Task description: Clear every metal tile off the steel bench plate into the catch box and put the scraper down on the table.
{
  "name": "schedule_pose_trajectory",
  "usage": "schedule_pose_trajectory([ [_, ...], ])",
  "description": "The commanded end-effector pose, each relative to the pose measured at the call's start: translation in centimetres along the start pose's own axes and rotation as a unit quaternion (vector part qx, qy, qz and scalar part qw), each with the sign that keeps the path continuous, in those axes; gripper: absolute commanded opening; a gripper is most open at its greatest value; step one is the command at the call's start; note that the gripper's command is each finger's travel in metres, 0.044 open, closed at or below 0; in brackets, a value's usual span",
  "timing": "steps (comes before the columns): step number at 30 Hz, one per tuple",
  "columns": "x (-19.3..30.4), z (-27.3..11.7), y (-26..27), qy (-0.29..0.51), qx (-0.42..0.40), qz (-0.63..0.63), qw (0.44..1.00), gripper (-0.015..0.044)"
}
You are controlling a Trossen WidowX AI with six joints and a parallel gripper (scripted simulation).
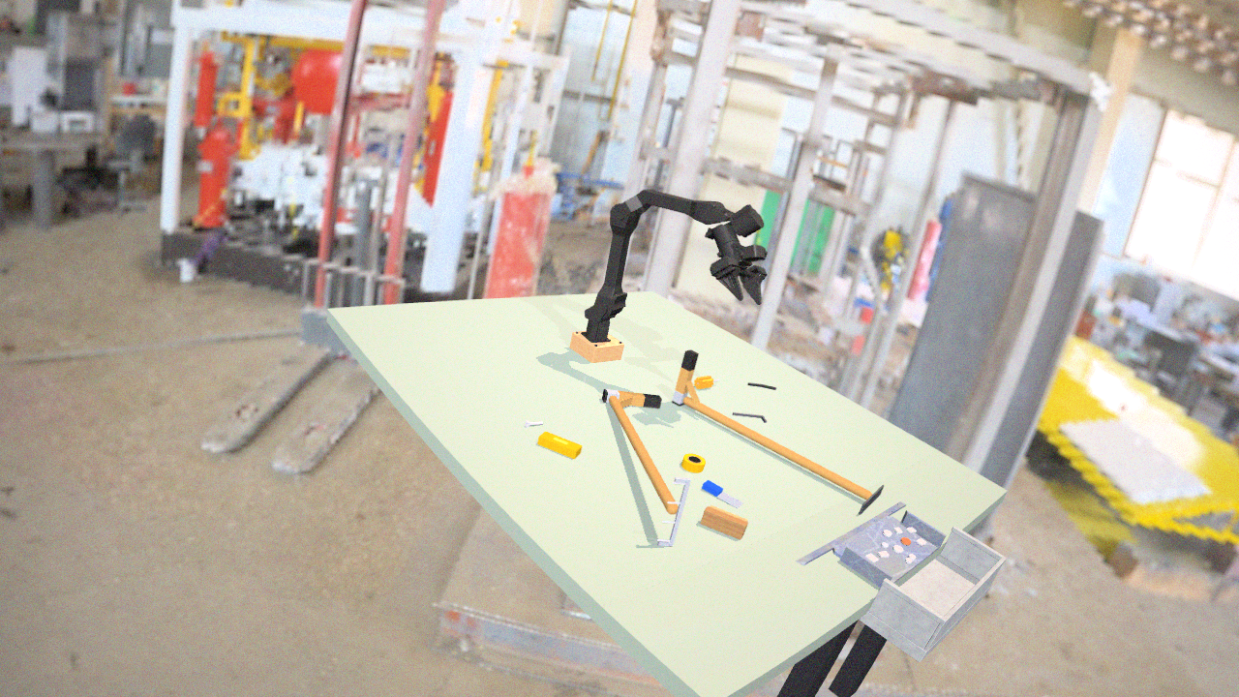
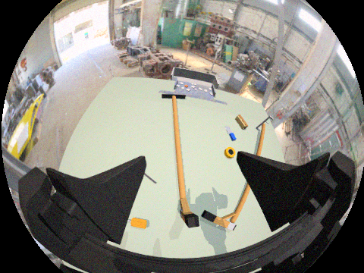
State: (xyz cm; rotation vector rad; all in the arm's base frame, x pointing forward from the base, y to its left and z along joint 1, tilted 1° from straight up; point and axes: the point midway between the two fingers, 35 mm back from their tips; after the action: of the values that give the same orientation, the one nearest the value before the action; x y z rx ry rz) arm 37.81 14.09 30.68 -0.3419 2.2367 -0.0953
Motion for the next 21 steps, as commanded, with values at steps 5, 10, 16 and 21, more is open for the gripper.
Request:
schedule_pose_trajectory([
  [5,0.0,2.1,0.5,0.028,-0.010,-0.012,0.999,0.0440],
  [10,0.1,3.6,0.8,0.048,-0.015,-0.019,0.999,0.0440],
  [16,0.3,5.4,1.1,0.071,-0.022,-0.026,0.997,0.0440],
  [21,0.6,6.9,1.4,0.090,-0.028,-0.032,0.995,0.0440],
])
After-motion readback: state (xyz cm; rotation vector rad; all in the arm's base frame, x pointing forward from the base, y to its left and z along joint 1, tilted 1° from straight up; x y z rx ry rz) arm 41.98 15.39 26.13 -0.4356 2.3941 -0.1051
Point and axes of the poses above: the point midway between the two fingers, 35 mm back from their tips, its own z axis out along the fingers, its own y axis across the jaws, x = y × z, and after that the axes turned 1 degree about z, right-handed
